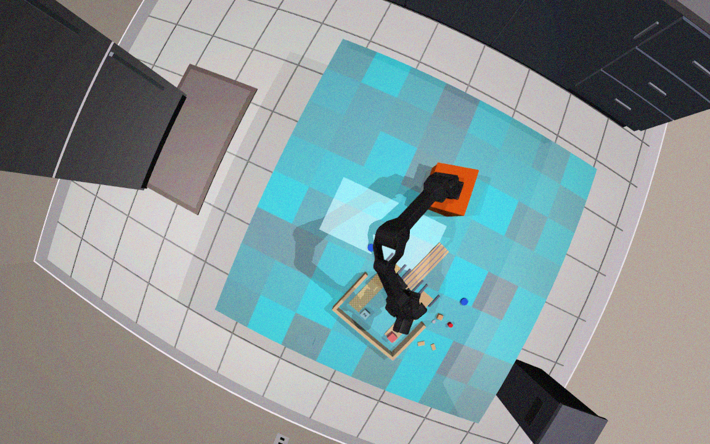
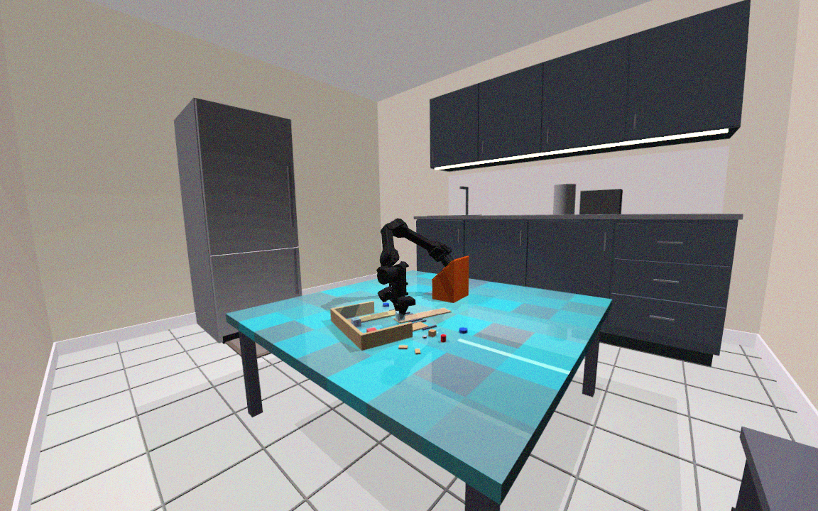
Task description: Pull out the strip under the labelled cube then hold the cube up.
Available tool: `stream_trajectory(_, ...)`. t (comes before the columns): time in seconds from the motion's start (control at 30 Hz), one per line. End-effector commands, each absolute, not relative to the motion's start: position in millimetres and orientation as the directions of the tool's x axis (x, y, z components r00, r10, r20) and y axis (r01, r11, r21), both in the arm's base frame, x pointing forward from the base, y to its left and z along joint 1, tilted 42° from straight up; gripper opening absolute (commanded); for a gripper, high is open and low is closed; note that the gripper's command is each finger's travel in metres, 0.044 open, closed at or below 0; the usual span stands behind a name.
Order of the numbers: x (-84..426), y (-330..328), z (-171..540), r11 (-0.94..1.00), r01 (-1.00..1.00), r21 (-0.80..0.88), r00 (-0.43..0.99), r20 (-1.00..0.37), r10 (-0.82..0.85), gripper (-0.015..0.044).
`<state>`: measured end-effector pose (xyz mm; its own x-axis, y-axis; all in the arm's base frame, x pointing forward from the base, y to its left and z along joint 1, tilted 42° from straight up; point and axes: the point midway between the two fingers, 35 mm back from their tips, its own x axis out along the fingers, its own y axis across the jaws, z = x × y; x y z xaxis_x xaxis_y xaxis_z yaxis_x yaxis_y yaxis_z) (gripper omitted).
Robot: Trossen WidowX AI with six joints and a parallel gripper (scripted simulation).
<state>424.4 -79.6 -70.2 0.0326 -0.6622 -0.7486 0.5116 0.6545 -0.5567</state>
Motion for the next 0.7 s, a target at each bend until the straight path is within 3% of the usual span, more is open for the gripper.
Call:
stream_trajectory(0.0, 415, -77, -69, 0.656, 0.499, -0.567, 0.022, -0.748, -0.663, 0.0)
stream_trajectory(0.67, 363, -52, -45, 0.651, 0.507, -0.565, 0.021, -0.747, -0.665, 0.0)
